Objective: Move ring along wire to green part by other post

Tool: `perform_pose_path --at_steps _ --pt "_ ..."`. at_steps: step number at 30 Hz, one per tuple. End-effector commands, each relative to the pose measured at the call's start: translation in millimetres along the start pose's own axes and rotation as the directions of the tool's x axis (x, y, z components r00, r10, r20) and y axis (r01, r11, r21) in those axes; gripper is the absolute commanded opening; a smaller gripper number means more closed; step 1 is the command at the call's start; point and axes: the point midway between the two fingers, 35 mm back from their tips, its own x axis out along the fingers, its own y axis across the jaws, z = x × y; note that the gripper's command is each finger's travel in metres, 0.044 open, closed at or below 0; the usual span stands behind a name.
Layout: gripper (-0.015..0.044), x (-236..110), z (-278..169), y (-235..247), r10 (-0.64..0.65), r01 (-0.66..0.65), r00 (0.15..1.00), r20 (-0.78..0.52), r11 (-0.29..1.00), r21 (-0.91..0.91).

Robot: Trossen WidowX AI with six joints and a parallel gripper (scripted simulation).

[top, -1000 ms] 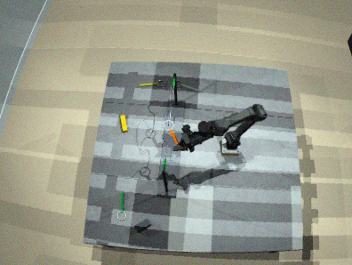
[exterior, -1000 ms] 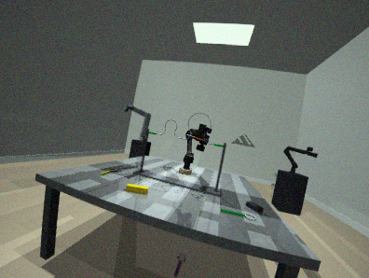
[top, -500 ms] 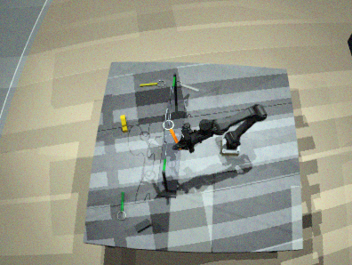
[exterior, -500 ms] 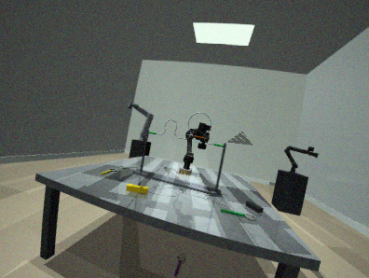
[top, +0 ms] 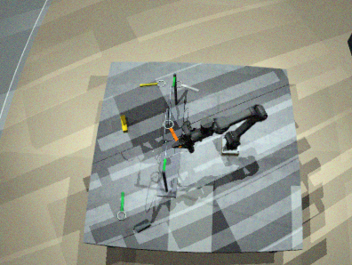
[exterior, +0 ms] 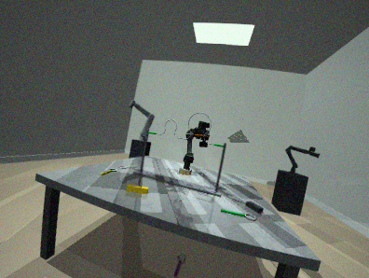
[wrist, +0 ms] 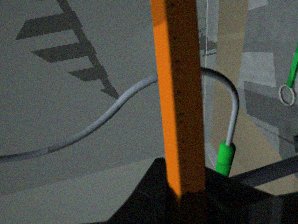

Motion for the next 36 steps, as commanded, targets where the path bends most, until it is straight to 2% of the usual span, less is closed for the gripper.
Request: perform_pose_path --at_steps 1,36 --pt "-0.0150 -2 -1 12 0.034 -0.034 0.999 -0.009 0.999 0.037" --pt "-0.0150 -13 8 58 0.182 -0.169 0.983 -0.016 0.939 0.299"
